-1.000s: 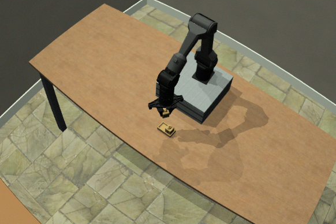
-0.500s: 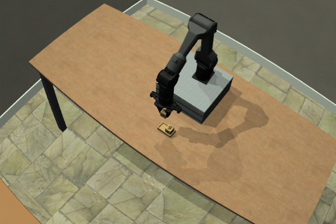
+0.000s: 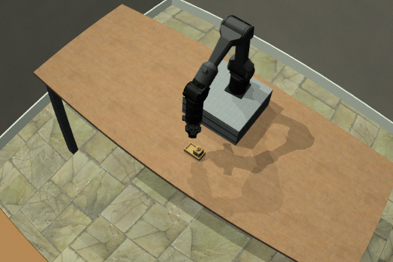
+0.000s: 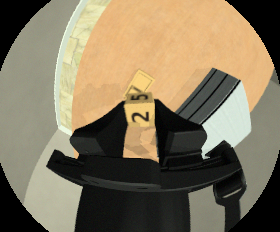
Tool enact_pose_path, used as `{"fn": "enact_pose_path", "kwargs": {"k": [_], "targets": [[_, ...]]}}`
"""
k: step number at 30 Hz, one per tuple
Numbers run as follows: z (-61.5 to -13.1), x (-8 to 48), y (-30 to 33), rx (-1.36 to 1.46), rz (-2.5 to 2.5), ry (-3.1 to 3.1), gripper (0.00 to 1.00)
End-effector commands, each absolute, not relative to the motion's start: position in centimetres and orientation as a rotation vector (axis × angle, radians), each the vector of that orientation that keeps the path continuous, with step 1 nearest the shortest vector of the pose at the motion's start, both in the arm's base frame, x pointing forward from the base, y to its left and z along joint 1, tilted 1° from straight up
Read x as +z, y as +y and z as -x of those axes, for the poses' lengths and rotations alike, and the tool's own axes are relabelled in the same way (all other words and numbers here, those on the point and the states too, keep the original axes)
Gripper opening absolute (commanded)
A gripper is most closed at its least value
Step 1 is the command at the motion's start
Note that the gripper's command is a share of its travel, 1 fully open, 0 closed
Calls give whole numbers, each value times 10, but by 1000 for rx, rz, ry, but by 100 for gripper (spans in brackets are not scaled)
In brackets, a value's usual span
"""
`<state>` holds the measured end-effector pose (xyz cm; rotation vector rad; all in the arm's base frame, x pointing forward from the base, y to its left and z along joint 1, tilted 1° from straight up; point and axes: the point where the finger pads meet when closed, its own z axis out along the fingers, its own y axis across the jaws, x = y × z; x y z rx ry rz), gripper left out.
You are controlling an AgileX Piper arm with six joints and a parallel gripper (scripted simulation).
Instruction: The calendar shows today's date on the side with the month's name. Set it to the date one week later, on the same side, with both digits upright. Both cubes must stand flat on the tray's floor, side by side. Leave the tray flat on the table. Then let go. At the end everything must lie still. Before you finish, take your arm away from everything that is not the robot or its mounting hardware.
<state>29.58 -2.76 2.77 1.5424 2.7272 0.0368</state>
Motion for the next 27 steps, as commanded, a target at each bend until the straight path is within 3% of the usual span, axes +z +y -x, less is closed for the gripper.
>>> {"fn": "enact_pose_path", "kwargs": {"k": [1,12,27], "targets": [[-297,28,-28,27,-1707,2624,36],[-297,28,-28,30,-2235,2198,36],[-297,28,-28,31,-2326,2103,36]]}}
